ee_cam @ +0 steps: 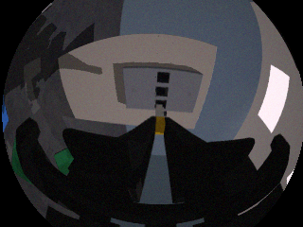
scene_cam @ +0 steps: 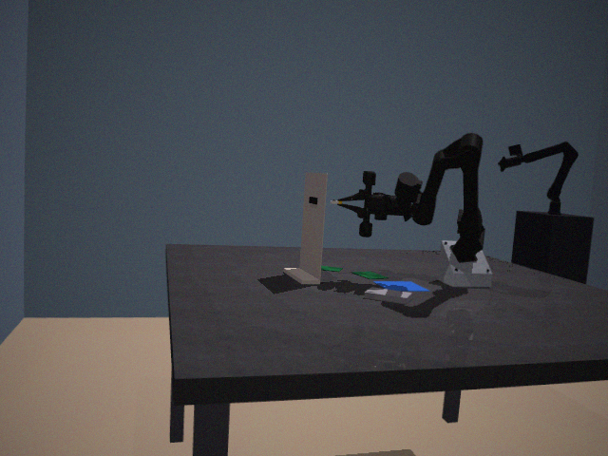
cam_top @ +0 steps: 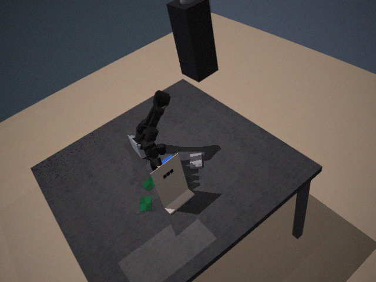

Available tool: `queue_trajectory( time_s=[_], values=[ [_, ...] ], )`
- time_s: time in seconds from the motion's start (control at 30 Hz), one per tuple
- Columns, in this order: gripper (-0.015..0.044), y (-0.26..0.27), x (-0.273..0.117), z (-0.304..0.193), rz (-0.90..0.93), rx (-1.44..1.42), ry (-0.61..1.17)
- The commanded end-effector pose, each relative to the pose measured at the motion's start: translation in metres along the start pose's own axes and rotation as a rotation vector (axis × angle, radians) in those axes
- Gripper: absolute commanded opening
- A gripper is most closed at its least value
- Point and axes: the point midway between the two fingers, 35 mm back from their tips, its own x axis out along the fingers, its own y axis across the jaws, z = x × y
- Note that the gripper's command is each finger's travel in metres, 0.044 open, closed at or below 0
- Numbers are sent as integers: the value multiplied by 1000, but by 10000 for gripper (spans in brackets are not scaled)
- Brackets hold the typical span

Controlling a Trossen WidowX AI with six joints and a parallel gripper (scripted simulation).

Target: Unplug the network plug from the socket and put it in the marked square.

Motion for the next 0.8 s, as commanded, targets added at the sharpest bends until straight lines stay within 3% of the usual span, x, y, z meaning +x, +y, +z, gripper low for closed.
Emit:
queue_trajectory(
  time_s=[0.0,0.77],
  values=[
    [0,1,-4,-1,6,-4,1],
    [0,-22,-15,-6,5,-2,3]
  ],
)
